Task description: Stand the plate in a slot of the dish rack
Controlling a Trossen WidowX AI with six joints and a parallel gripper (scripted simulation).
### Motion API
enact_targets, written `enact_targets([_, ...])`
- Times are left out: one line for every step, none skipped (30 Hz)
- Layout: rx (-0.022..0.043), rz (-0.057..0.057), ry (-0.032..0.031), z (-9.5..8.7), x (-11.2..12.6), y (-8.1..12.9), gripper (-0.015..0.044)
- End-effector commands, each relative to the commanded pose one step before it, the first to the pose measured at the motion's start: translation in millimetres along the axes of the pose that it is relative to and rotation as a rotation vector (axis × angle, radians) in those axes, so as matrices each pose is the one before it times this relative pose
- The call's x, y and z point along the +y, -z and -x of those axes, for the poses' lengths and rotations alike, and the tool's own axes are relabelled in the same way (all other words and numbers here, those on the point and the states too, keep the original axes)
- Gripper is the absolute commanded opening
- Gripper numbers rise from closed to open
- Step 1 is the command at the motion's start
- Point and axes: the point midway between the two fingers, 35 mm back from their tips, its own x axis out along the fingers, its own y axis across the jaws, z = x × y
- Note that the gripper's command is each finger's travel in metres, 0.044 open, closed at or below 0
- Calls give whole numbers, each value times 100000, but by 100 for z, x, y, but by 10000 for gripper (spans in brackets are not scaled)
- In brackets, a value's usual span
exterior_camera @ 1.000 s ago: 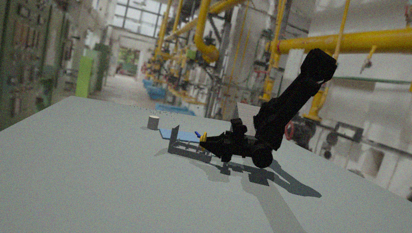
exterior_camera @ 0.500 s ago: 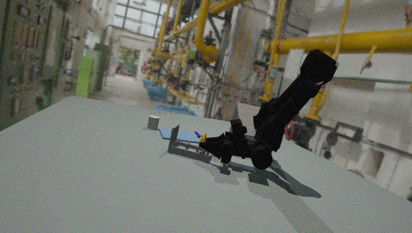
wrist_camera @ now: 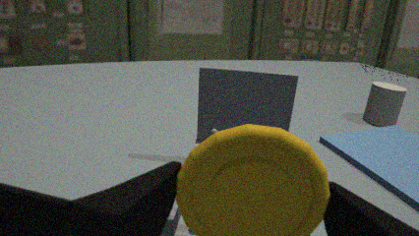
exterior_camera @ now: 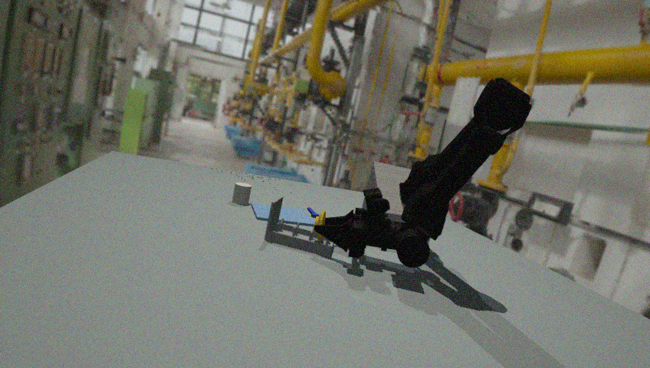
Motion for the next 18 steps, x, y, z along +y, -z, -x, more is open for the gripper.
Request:
enact_targets([-10,3,9,-2,-1,-2,400])
enact_targets([0,0,0,0,0,0,400])
enact_targets([0,0,0,0,0,0,400])
enact_targets([0,0,0,0,0,0,400])
enact_targets([0,0,0,0,0,0,400])
enact_targets([0,0,0,0,0,0,400])
enact_targets([0,0,0,0,0,0,400])
enact_targets([0,0,0,0,0,0,400])
enact_targets([14,14,52,-4,44,-114,400])
enact_targets([41,42,149,-10,128,-342,400])
enact_targets([61,74,226,-10,197,-574,400])
enact_targets([61,99,243,-3,216,-717,400])
enact_targets([43,109,203,9,186,-723,400])
enact_targets([24,119,163,20,156,-725,400])
enact_targets([4,130,124,32,125,-726,400])
enact_targets([-18,142,85,43,95,-724,400])
enact_targets([-41,154,48,54,66,-721,400])
enact_targets([-65,168,12,65,37,-716,400])
